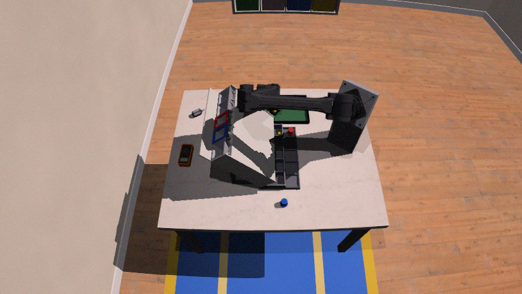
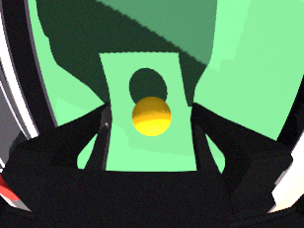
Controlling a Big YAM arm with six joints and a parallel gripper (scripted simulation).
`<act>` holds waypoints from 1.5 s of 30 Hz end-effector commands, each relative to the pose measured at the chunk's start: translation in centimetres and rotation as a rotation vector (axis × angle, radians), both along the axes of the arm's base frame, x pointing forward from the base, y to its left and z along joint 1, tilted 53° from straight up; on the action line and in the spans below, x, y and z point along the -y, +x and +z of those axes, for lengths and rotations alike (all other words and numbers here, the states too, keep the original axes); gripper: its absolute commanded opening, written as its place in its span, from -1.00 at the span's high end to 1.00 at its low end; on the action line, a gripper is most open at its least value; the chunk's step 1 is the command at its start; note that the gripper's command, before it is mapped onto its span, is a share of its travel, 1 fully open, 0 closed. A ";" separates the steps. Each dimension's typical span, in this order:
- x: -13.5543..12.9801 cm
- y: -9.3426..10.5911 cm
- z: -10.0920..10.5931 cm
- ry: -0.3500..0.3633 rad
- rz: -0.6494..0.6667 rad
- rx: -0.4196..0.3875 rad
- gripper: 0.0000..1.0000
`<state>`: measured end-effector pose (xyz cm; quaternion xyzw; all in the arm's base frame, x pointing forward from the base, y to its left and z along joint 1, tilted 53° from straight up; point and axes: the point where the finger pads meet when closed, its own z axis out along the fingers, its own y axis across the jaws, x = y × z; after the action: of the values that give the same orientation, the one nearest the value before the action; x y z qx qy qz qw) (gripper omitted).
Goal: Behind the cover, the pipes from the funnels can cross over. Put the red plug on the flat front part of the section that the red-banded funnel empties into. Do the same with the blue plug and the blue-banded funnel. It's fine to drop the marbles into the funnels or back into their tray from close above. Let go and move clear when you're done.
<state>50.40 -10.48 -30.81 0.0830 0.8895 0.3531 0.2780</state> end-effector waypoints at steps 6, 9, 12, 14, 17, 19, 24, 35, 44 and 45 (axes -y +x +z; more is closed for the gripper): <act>-0.2 0.8 0.4 -0.011 0.007 0.018 -0.13; -0.2 0.8 0.4 -0.011 0.007 0.018 -0.13; -0.2 0.8 0.4 -0.011 0.007 0.018 -0.13; -0.2 0.8 0.4 -0.011 0.007 0.018 -0.13; -0.2 0.8 0.4 -0.011 0.007 0.018 -0.13; -0.2 0.8 0.4 -0.011 0.007 0.018 1.00; -0.2 0.8 0.4 -0.012 0.008 0.018 1.00; -0.2 0.8 0.4 -0.012 0.008 0.018 1.00; -0.2 0.8 0.4 -0.012 0.008 0.018 1.00; -0.2 0.8 0.4 -0.012 0.008 0.018 1.00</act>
<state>50.39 -10.47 -30.82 0.0831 0.8895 0.3531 0.2780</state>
